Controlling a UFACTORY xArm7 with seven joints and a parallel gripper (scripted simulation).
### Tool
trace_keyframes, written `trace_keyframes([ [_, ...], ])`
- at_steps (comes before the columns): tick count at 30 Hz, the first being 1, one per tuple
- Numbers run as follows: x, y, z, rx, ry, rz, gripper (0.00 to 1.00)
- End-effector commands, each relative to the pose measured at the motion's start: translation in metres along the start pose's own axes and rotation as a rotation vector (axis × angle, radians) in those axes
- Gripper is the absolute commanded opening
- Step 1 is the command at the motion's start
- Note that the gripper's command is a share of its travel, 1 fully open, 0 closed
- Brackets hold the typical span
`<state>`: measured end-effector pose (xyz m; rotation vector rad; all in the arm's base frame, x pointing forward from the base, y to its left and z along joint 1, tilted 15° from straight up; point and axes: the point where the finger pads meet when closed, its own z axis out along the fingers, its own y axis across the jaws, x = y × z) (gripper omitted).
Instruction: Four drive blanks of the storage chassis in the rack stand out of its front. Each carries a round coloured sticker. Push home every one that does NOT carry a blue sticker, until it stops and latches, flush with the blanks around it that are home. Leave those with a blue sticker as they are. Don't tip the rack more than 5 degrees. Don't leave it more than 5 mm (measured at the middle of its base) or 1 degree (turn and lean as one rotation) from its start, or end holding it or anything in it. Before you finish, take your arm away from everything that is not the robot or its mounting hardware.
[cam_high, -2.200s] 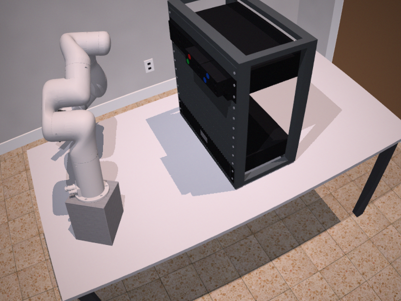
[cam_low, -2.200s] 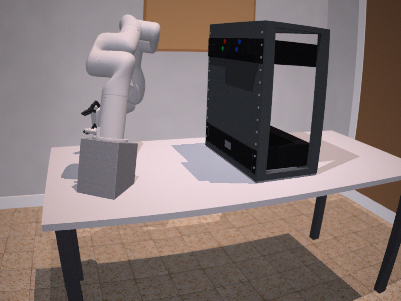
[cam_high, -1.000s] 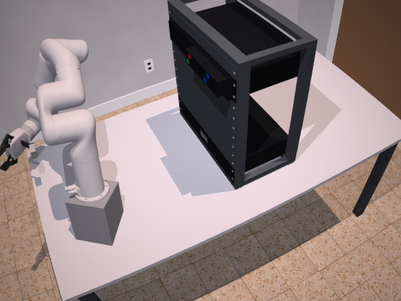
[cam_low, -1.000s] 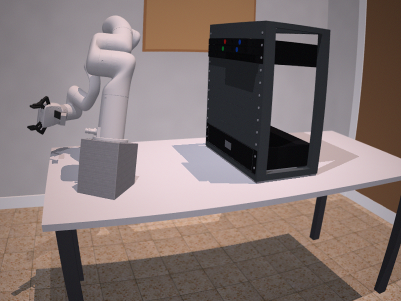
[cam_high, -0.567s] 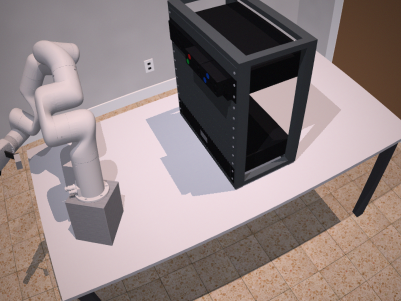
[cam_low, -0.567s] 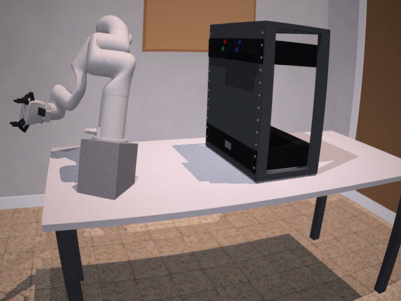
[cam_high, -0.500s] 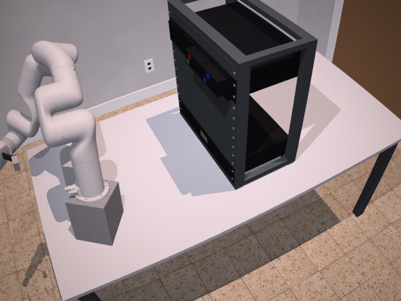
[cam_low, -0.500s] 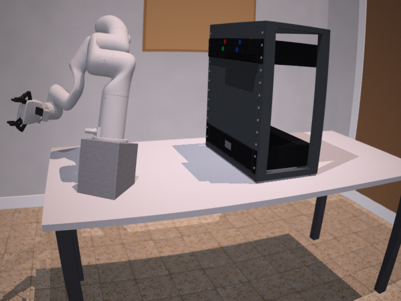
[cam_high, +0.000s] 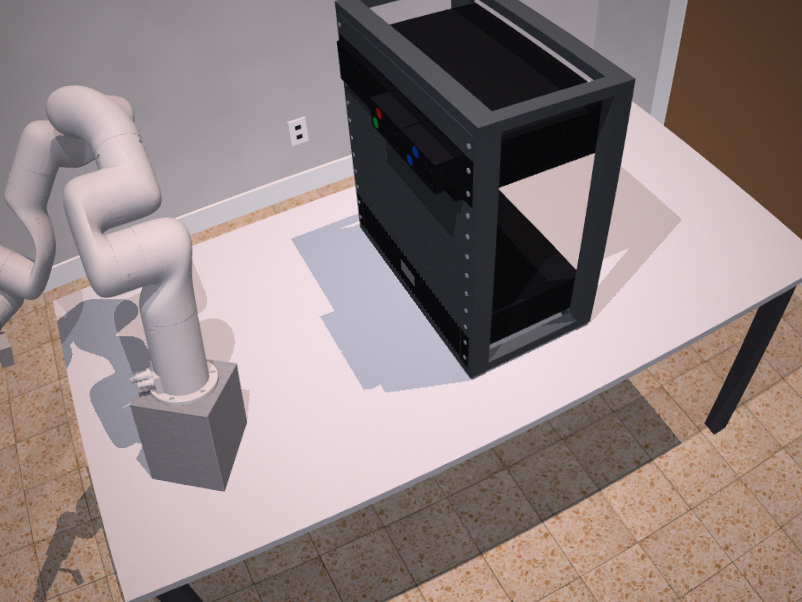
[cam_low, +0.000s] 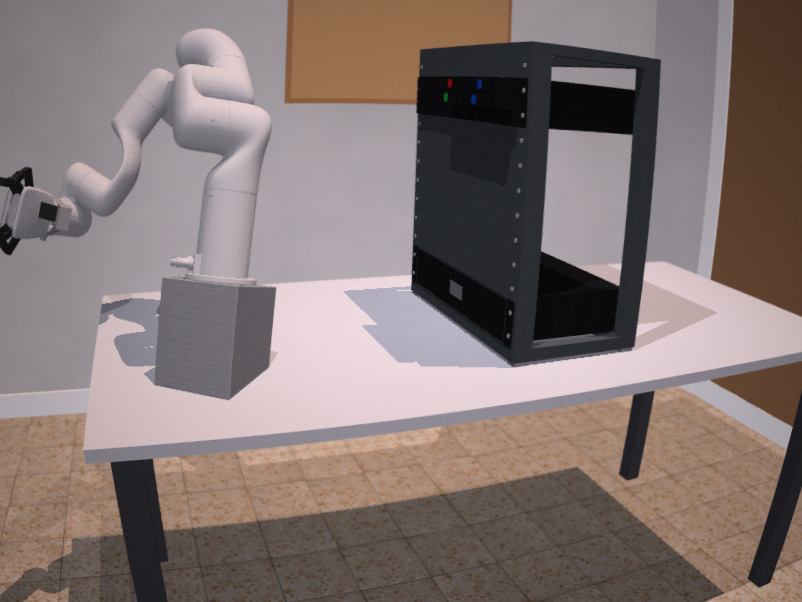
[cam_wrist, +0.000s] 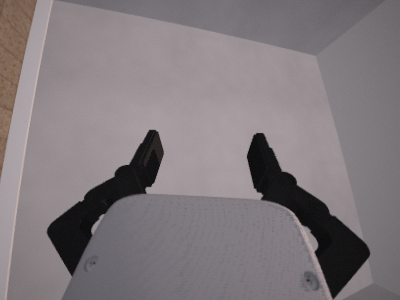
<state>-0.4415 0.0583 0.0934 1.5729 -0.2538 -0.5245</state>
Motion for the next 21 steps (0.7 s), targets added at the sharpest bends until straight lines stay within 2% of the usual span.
trace_keyframes([
  [1, 0.007, 0.011, 0.041, -0.04, 0.04, 0.015, 1.0],
  [6, 0.02, 0.024, 0.079, -0.077, 0.082, 0.038, 1.0],
  [8, 0.02, 0.024, 0.079, -0.077, 0.082, 0.038, 1.0],
  [11, 0.034, 0.035, 0.11, -0.108, 0.12, 0.059, 1.0],
  [21, 0.074, 0.065, 0.174, -0.171, 0.21, 0.112, 1.0],
])
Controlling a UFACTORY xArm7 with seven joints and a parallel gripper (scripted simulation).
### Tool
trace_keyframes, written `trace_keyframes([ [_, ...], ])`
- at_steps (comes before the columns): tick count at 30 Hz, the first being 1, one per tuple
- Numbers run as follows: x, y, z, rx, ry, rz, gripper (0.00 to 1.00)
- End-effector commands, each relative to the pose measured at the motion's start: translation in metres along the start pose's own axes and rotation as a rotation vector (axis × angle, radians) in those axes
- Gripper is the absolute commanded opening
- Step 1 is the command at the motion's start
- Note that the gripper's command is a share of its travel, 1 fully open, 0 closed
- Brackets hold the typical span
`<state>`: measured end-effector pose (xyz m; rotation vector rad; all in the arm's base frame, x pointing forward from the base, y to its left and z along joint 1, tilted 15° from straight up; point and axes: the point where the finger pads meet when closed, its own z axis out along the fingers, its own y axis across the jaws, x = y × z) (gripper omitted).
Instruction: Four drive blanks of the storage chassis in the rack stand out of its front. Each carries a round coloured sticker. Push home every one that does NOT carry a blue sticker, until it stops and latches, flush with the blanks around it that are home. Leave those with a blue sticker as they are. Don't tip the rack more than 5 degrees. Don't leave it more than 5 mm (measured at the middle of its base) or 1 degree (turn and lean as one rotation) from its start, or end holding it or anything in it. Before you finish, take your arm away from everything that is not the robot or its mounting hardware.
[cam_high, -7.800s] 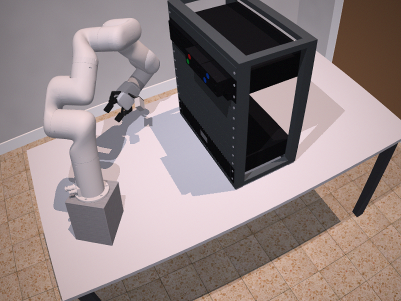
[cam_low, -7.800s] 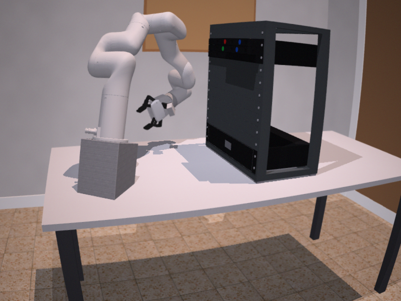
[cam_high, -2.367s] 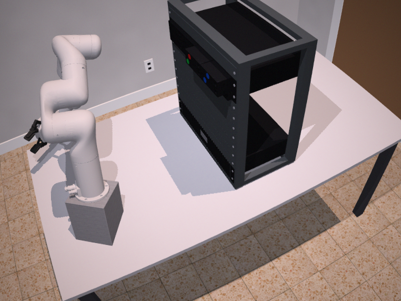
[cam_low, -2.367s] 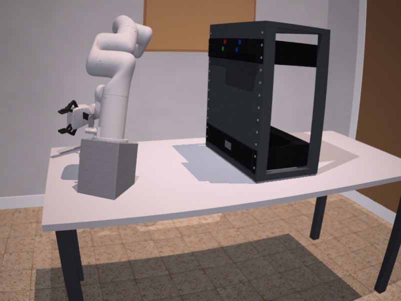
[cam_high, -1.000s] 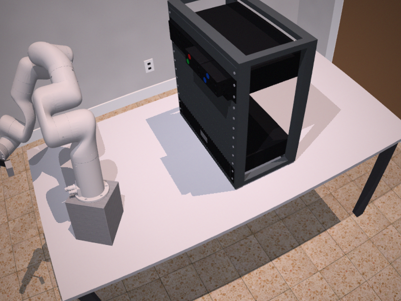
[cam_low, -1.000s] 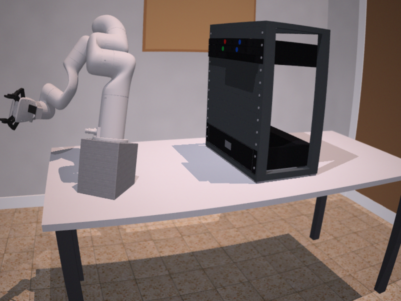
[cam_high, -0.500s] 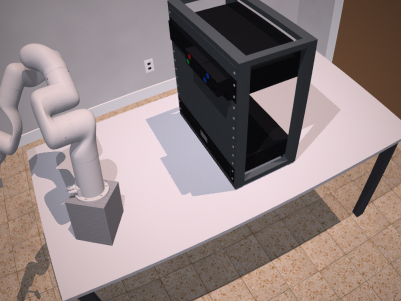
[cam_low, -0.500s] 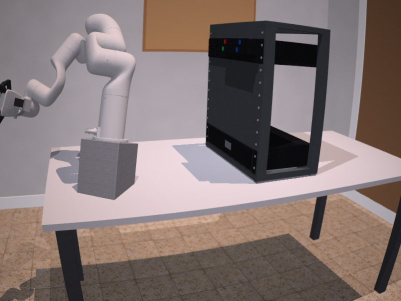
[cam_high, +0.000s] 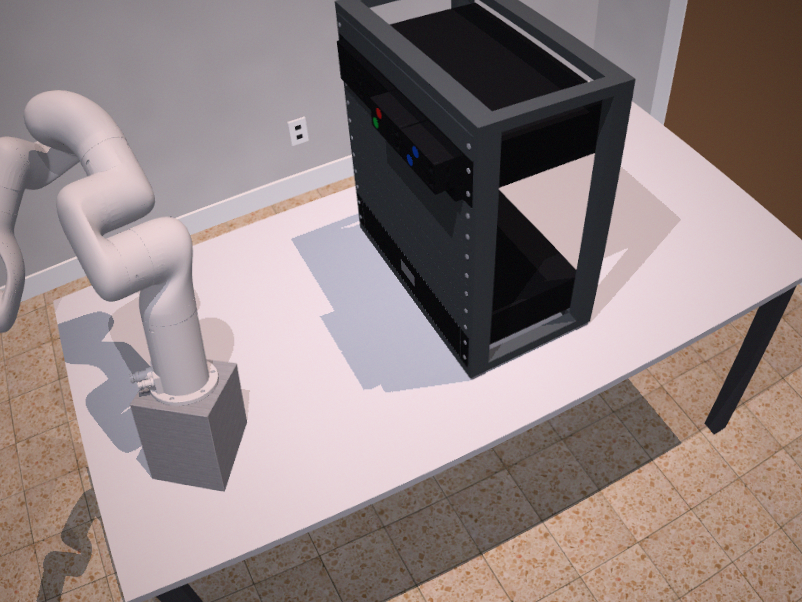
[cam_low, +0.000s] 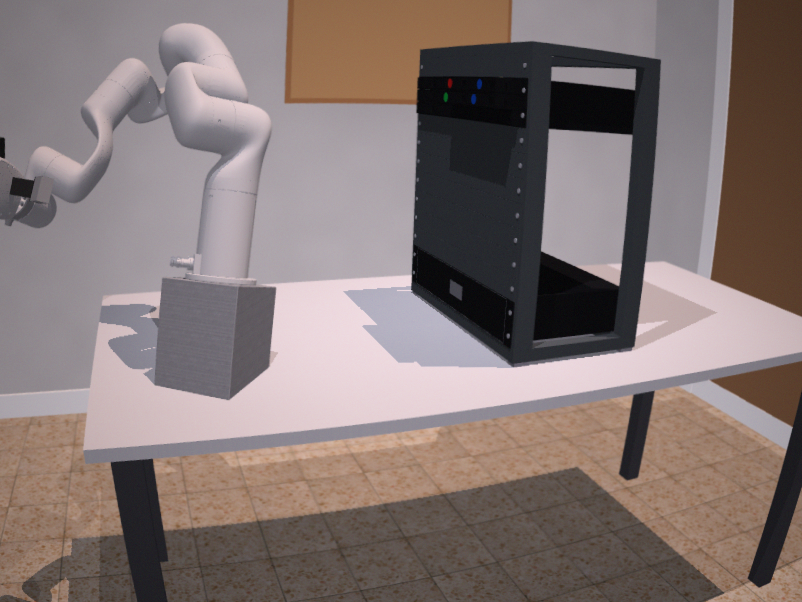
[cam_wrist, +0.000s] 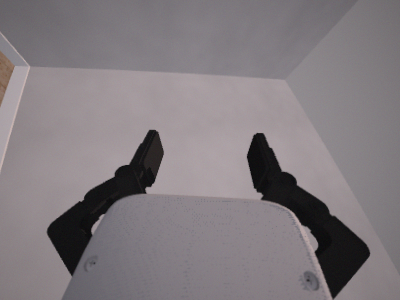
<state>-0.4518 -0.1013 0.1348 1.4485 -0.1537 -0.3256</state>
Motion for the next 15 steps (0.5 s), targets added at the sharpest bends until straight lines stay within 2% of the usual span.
trace_keyframes([
  [1, 0.015, 0.01, 0.04, -0.033, 0.047, 0.025, 1.0],
  [2, 0.019, 0.012, 0.047, -0.039, 0.057, 0.031, 1.0],
  [4, 0.019, 0.012, 0.047, -0.039, 0.057, 0.031, 1.0],
  [7, 0.038, 0.021, 0.077, -0.064, 0.1, 0.059, 1.0],
  [15, 0.077, 0.039, 0.125, -0.103, 0.179, 0.11, 1.0],
])
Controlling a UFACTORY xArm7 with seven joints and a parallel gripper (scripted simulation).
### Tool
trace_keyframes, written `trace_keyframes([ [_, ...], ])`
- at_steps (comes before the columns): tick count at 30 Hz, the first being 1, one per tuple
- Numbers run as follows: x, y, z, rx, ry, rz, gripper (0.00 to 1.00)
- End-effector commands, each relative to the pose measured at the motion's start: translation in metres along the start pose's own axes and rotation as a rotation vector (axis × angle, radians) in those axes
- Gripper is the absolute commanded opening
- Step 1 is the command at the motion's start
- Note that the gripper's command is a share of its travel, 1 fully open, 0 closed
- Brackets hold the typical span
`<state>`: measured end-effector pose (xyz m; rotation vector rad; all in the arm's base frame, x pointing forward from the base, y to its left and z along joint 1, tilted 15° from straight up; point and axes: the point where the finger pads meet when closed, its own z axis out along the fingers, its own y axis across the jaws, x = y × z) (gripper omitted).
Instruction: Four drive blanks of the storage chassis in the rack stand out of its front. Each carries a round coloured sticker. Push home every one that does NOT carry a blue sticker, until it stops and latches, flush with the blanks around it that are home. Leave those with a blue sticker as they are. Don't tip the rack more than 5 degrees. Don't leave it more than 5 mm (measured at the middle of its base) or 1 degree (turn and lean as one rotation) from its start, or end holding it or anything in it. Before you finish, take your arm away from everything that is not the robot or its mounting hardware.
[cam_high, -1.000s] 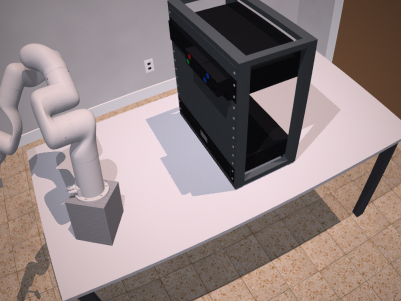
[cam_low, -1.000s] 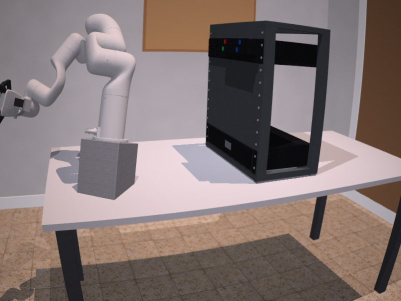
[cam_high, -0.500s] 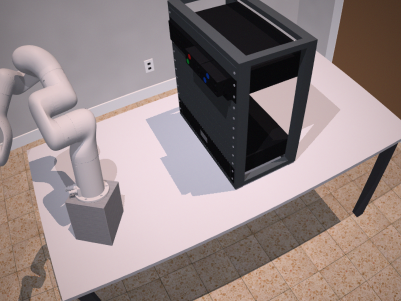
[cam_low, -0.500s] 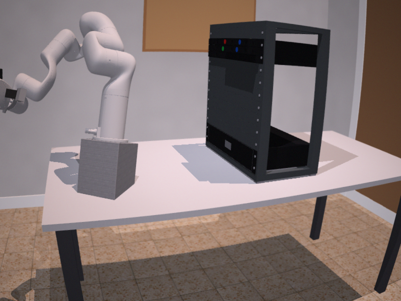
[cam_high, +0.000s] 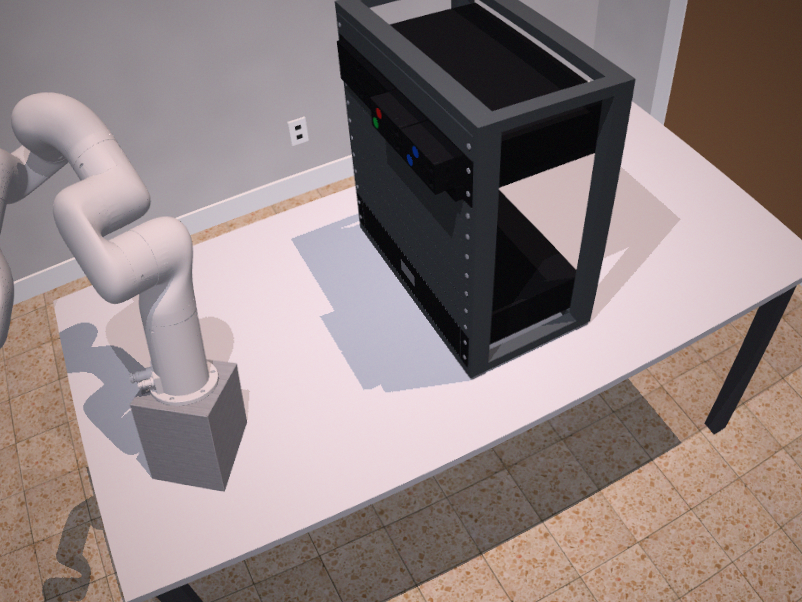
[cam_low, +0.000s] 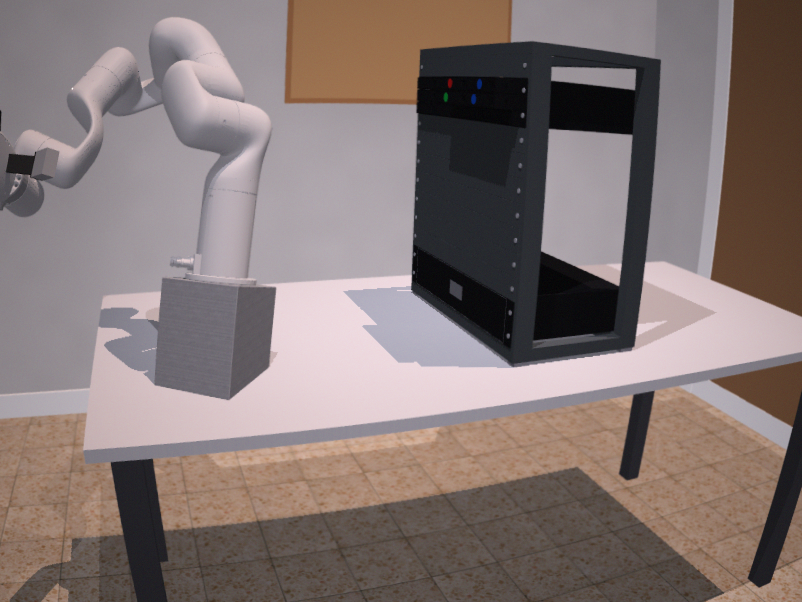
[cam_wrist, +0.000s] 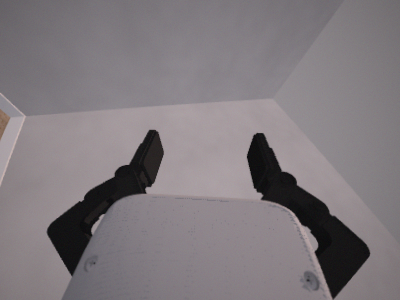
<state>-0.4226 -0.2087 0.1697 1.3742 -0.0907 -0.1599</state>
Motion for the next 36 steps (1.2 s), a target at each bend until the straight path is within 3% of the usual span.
trace_keyframes([
  [1, 0.021, 0.008, 0.038, -0.026, 0.053, 0.031, 1.0],
  [4, 0.036, 0.013, 0.058, -0.04, 0.085, 0.053, 1.0],
  [6, 0.036, 0.013, 0.058, -0.04, 0.085, 0.053, 1.0],
  [9, 0.06, 0.021, 0.084, -0.058, 0.132, 0.084, 1.0],
  [18, 0.114, 0.038, 0.131, -0.087, 0.232, 0.15, 1.0],
  [21, 0.135, 0.045, 0.145, -0.095, 0.267, 0.173, 1.0],
  [23, 0.135, 0.045, 0.145, -0.095, 0.267, 0.173, 1.0],
  [36, 0.239, 0.079, 0.192, -0.118, 0.442, 0.281, 1.0],
])
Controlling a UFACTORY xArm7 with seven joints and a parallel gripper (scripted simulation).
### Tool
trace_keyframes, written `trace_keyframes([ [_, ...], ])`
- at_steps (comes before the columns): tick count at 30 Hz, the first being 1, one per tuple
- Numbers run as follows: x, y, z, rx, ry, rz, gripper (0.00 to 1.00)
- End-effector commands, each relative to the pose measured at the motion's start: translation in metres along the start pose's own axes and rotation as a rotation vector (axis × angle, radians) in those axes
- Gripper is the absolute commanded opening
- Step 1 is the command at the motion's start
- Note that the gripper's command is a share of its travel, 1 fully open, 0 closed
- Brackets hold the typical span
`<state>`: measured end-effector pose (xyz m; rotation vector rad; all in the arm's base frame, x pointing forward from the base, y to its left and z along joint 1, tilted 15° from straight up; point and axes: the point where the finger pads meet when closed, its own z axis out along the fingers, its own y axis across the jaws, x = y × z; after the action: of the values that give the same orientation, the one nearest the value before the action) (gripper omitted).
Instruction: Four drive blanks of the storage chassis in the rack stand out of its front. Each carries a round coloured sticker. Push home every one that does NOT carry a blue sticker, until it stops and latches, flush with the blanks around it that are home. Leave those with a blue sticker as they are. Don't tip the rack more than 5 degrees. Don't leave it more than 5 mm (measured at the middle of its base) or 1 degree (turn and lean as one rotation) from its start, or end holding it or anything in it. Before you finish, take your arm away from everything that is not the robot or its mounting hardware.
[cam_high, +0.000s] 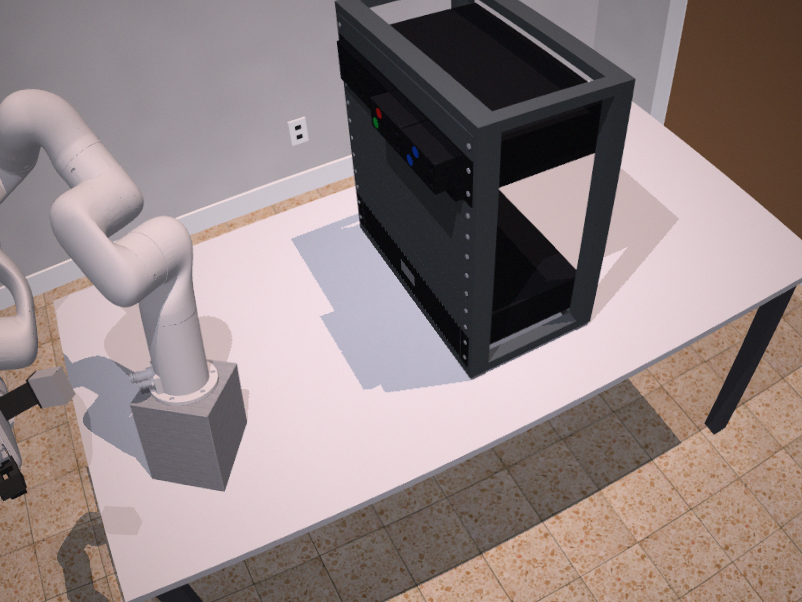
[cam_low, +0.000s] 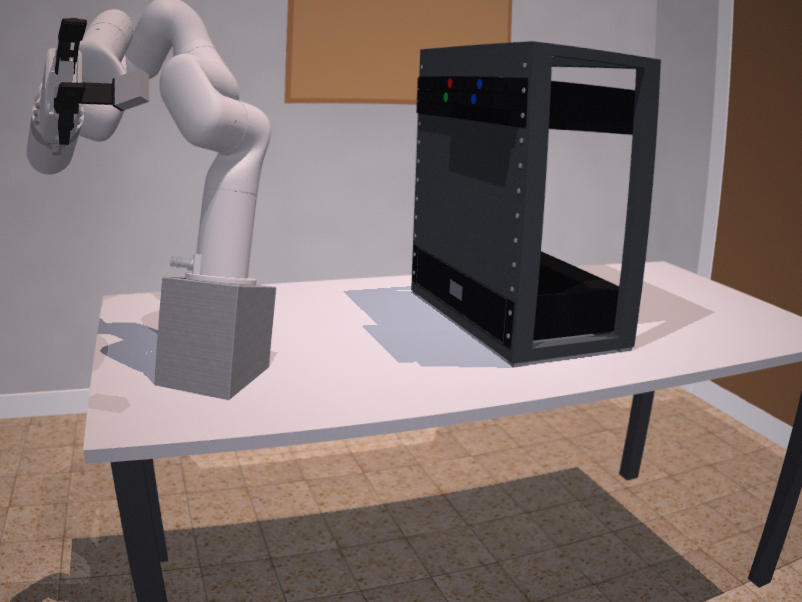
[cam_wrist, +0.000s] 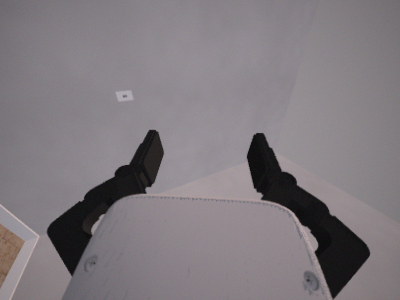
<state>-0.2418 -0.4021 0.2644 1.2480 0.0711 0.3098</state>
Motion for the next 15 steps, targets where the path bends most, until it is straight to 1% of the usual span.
trace_keyframes([
  [1, 0.032, 0.003, 0.032, -0.007, 0.063, 0.039, 1.0],
  [2, 0.038, 0.003, 0.037, -0.007, 0.076, 0.047, 1.0],
  [4, 0.038, 0.003, 0.037, -0.007, 0.076, 0.047, 1.0],
  [7, 0.068, 0.005, 0.056, -0.008, 0.13, 0.081, 1.0],
  [9, 0.08, 0.006, 0.063, -0.008, 0.15, 0.094, 1.0],
  [15, 0.126, 0.009, 0.086, -0.004, 0.231, 0.143, 1.0],
])
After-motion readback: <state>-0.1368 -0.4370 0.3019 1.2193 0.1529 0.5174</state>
